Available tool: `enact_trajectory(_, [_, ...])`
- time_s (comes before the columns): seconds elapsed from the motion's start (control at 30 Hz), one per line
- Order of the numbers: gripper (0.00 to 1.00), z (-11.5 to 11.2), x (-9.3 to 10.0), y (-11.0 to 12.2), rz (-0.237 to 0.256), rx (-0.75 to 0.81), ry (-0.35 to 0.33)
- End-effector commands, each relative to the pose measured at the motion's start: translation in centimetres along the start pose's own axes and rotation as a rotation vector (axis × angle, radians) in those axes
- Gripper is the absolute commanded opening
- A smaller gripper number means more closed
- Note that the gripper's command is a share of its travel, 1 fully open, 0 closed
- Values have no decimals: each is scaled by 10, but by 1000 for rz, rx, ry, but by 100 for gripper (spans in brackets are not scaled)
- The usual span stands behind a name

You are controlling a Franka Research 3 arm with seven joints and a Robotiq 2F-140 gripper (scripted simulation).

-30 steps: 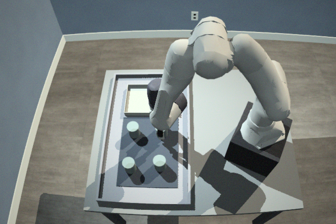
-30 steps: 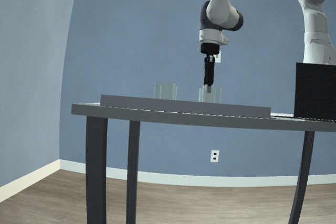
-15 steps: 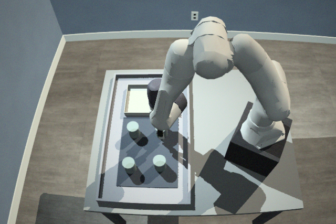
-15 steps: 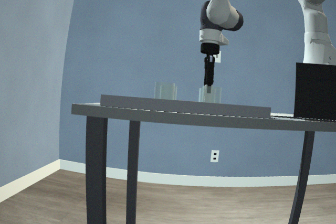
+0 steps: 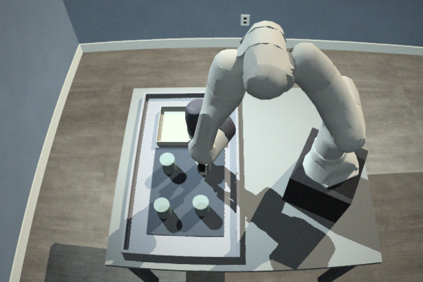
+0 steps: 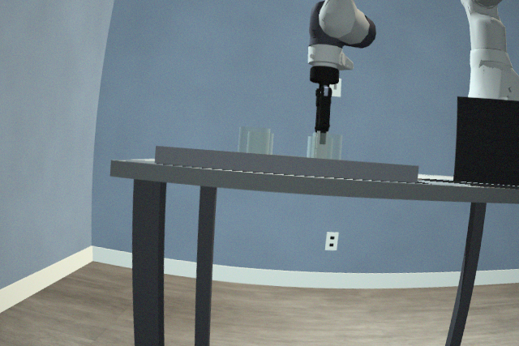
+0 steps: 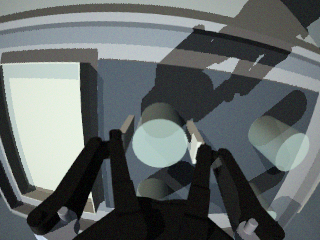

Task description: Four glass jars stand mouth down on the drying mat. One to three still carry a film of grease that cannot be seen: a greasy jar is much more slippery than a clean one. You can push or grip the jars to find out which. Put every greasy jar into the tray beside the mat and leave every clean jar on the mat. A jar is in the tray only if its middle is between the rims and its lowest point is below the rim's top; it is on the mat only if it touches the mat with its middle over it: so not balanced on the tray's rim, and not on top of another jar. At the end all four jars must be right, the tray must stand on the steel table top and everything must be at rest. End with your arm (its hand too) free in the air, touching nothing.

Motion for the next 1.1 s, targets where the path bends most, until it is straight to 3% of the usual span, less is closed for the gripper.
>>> enact_trajectory(0.0, [51, -1, 0, 0, 0, 5, -3])
enact_trajectory(1.07, [45, -1, 0, 0, 0, 5, -3])
Point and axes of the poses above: the point where the finger pads meet when closed, its own x axis back along the fingers, its own y axis across the jaws, z = x × y, the point moved 6 cm from there along x, back along the fingers, and after that the axes turned 9 degrees about -x, right-handed, at the moved point
